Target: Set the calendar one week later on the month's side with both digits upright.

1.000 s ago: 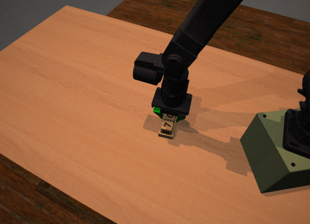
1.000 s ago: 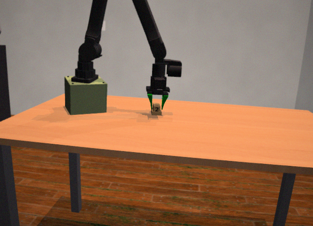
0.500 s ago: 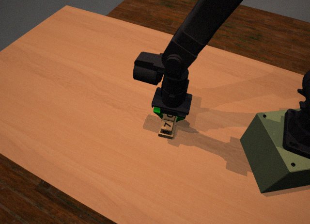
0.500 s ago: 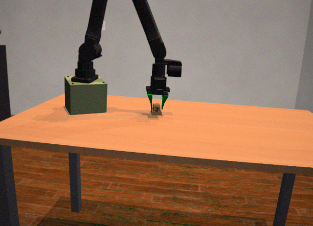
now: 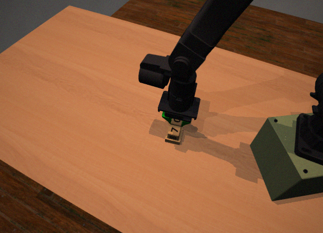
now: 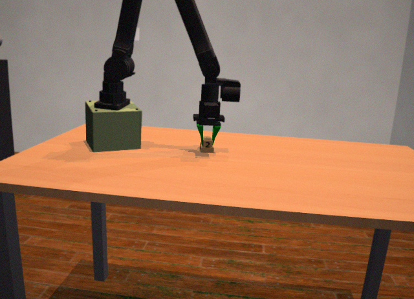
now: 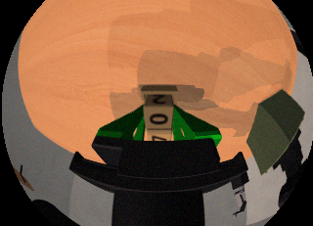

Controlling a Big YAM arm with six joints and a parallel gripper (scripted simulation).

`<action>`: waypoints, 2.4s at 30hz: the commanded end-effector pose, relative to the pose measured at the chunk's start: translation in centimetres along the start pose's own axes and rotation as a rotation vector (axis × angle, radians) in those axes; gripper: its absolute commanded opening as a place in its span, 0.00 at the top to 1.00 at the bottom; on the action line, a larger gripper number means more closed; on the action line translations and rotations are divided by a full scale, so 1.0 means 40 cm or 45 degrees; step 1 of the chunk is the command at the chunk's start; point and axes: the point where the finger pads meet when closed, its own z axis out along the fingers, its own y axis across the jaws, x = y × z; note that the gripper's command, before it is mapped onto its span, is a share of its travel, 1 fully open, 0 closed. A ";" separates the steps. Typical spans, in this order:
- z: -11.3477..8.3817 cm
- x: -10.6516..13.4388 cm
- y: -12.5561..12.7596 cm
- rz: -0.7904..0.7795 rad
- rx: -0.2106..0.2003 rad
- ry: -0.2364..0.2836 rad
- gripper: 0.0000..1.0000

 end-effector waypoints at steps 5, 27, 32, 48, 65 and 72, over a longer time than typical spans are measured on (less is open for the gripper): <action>0.008 -0.008 0.012 -0.003 -0.015 0.000 0.73; 0.008 -0.008 0.012 -0.003 -0.015 0.000 0.73; 0.007 -0.007 0.012 -0.003 -0.015 0.000 0.73; -0.027 -0.008 0.020 -0.003 -0.030 -0.002 0.73; -0.043 -0.005 0.026 -0.003 -0.036 -0.002 0.73; -0.048 -0.004 0.029 -0.003 -0.038 -0.002 0.73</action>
